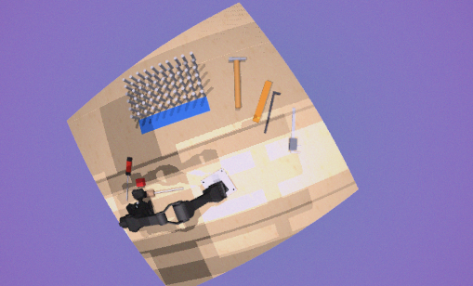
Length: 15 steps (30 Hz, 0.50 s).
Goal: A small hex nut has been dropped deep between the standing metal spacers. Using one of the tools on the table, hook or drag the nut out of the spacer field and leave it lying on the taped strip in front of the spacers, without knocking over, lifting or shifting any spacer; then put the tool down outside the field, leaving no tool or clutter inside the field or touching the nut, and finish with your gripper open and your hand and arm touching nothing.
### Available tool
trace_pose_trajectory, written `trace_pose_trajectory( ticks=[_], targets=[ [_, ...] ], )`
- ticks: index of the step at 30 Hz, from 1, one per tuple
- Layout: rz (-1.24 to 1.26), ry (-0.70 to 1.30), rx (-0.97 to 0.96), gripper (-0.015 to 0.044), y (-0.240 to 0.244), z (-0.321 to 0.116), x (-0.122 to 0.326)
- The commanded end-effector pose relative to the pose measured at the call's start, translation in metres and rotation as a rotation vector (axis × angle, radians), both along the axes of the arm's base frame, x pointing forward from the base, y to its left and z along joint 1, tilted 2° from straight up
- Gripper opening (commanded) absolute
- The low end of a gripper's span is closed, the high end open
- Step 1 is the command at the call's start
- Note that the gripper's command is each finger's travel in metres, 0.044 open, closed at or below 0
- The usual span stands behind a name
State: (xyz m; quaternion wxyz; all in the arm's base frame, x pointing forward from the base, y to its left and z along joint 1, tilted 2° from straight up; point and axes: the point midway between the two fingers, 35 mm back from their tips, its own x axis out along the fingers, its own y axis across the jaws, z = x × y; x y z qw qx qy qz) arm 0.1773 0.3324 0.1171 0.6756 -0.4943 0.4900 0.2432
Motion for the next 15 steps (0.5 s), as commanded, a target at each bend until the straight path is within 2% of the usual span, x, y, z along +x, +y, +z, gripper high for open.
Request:
trace_pose_trajectory(
  ticks=[1, 15],
  targets=[
    [-0.004, -0.006, -0.001, 0.028, 0.0, -0.006, 0.001],
    [-0.004, -0.006, -0.001, 0.028, 0.002, -0.029, 0.002]
  ],
)
